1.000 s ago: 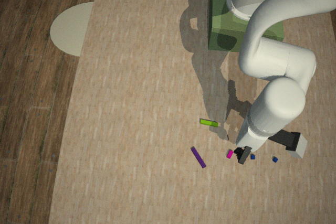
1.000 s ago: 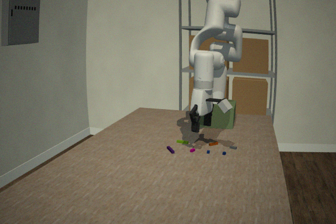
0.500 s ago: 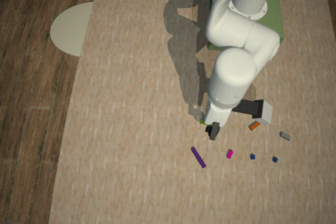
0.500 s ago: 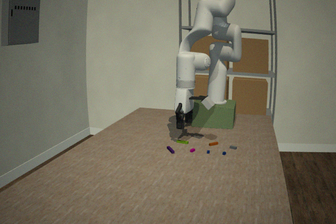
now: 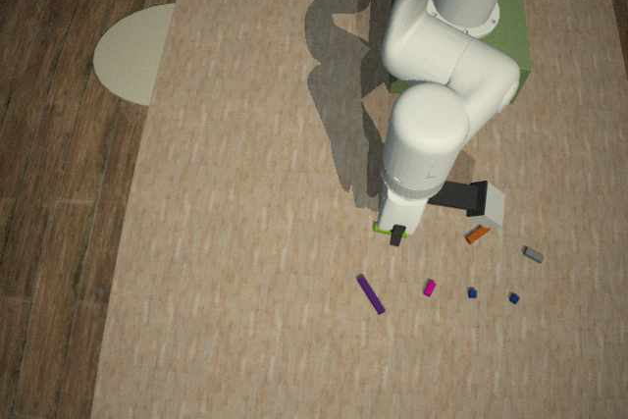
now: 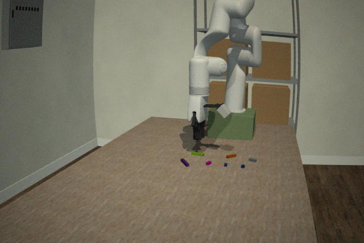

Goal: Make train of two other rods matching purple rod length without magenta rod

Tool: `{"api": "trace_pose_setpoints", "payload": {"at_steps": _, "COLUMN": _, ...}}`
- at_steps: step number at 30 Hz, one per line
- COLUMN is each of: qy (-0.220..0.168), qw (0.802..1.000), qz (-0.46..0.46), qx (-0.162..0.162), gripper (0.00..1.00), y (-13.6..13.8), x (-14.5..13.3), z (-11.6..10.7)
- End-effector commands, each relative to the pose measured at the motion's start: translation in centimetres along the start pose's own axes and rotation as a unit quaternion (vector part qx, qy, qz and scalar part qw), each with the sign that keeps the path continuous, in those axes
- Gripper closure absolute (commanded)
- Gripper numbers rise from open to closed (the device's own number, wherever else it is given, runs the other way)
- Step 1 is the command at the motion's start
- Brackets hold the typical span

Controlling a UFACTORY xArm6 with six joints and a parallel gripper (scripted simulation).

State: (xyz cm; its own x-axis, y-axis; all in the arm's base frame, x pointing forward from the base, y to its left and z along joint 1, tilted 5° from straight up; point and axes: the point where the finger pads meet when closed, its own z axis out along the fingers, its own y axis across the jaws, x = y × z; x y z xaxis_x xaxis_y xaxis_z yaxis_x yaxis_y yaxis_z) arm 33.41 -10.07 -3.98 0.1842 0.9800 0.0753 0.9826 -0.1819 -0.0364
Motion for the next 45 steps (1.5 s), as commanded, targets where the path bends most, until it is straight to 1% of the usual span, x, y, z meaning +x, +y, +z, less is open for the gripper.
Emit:
{"api": "trace_pose_setpoints", "payload": {"at_steps": 1, "qy": 0.0, "qw": 1.0, "qz": 0.0, "qx": -0.002, "gripper": 0.76, "y": 0.1, "x": 0.0, "z": -0.1}}
{"api": "trace_pose_setpoints", "payload": {"at_steps": 29, "qy": 0.0, "qw": 1.0, "qz": 0.0, "qx": -0.002, "gripper": 0.76, "y": 0.1, "x": 0.0, "z": 0.1}}
{"api": "trace_pose_setpoints", "payload": {"at_steps": 45, "qy": 0.0, "qw": 1.0, "qz": 0.0, "qx": -0.002, "gripper": 0.76, "y": 0.2, "x": -0.1, "z": 1.9}}
